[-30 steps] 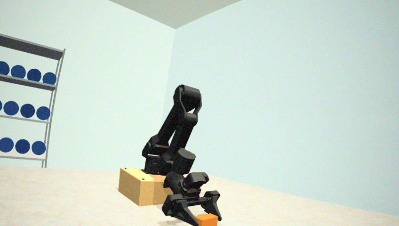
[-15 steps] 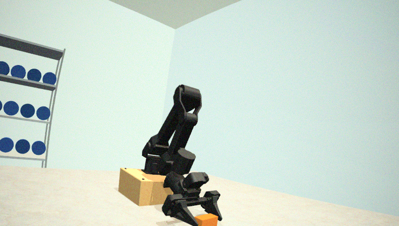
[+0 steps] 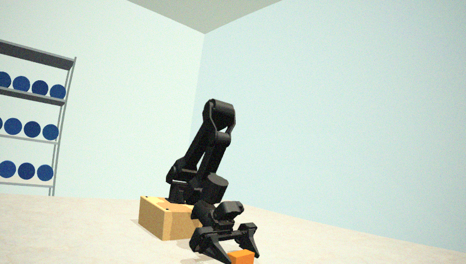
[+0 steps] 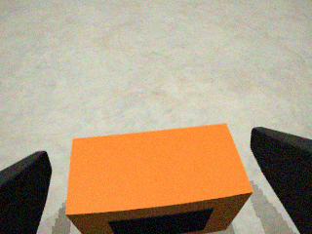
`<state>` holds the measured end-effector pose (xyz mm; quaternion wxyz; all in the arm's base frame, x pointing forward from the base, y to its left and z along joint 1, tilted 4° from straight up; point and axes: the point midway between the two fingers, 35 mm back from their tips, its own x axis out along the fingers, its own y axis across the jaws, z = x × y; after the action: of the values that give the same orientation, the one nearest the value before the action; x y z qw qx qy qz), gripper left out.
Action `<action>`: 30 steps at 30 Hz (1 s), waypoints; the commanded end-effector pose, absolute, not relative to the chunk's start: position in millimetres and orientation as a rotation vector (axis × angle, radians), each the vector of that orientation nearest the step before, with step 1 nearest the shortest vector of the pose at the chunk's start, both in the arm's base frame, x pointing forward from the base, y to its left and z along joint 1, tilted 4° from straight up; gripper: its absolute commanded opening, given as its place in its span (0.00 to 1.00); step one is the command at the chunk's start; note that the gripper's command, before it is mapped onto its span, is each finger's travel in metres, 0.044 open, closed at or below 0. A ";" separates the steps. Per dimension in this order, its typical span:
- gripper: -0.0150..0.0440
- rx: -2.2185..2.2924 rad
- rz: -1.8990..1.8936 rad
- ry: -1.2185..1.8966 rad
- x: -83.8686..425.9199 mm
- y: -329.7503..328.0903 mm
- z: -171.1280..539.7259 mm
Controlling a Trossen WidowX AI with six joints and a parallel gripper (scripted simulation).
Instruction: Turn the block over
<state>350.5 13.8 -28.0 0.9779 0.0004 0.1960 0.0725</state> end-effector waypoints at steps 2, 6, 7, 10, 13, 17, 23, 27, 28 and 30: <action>1.00 0.003 0.148 0.412 352.9 13.9 -27.8; 1.00 -0.003 0.145 0.526 363.3 12.1 -23.5; 1.00 -0.005 0.144 0.556 364.7 11.7 -20.9; 1.00 -0.010 0.143 0.647 365.0 10.5 -9.7; 1.00 -0.015 0.144 0.738 358.6 9.6 5.9; 1.00 -0.022 0.147 0.861 338.5 8.8 32.1; 1.00 -0.025 0.148 0.905 327.8 8.7 42.5; 1.00 -0.025 0.148 0.905 327.8 8.7 42.5; 1.00 -0.025 0.148 0.905 327.8 8.7 42.5; 1.00 -0.025 0.148 0.905 327.8 8.7 42.5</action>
<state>334.1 9.5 36.4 0.9027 -0.0082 0.4242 0.0722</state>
